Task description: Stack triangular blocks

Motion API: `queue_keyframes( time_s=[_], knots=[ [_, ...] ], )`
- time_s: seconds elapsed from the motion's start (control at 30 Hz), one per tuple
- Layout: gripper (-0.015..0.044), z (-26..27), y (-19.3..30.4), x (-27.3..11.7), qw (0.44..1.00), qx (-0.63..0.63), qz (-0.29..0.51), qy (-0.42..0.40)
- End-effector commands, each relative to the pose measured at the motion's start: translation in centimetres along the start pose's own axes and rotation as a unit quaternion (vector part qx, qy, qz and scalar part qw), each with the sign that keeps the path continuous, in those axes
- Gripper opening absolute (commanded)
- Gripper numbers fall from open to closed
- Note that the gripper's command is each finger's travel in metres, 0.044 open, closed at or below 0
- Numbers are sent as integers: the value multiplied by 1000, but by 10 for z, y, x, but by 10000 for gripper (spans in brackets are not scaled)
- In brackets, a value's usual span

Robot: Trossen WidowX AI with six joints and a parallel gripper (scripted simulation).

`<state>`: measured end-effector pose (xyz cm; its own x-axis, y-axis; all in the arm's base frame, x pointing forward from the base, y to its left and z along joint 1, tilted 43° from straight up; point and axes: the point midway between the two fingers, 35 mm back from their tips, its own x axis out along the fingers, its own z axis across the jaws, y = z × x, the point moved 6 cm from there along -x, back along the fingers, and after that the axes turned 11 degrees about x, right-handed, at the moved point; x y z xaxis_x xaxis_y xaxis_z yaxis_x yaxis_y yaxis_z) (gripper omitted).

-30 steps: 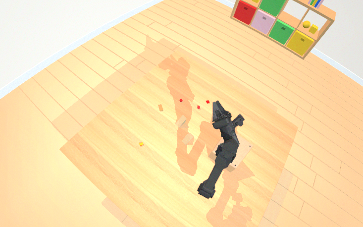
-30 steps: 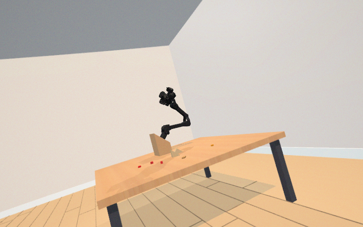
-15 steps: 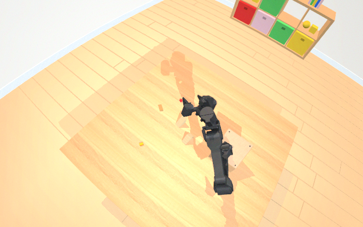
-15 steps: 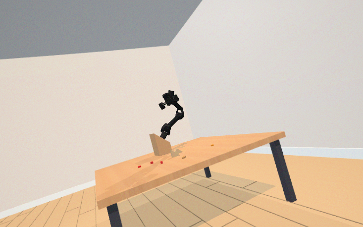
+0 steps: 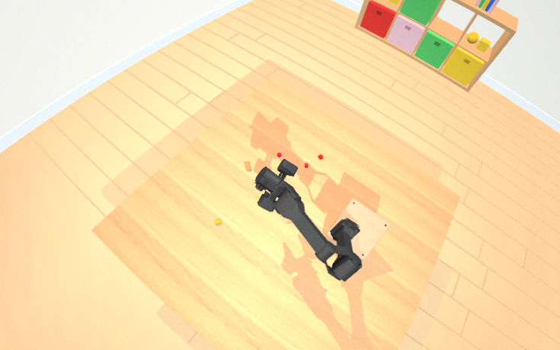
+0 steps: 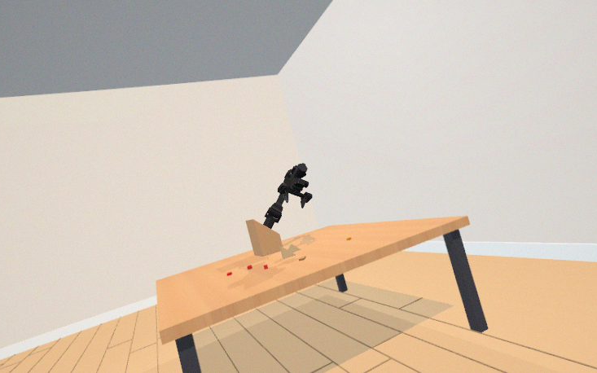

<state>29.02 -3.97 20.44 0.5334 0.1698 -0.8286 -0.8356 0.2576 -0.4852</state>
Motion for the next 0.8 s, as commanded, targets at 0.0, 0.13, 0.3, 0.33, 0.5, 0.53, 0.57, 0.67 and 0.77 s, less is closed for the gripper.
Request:
queue_keyframes(
  time_s=[0.0,0.13,0.3,0.33,0.5,0.53,0.57,0.67,0.77],
  knots=[
    [440,50,29,37,959,-251,130,-8],
    [440,84,58,55,877,-427,216,-29],
    [440,119,99,69,726,-615,303,-64],
    [440,122,103,70,709,-630,310,-67],
    [440,123,104,70,703,-635,312,-69],
    [440,123,104,70,703,-635,312,-69],
    [440,123,104,70,703,-635,312,-69],
    [440,123,104,70,703,-635,312,-69],
    [440,118,110,85,703,-635,312,-69]
  ],
)
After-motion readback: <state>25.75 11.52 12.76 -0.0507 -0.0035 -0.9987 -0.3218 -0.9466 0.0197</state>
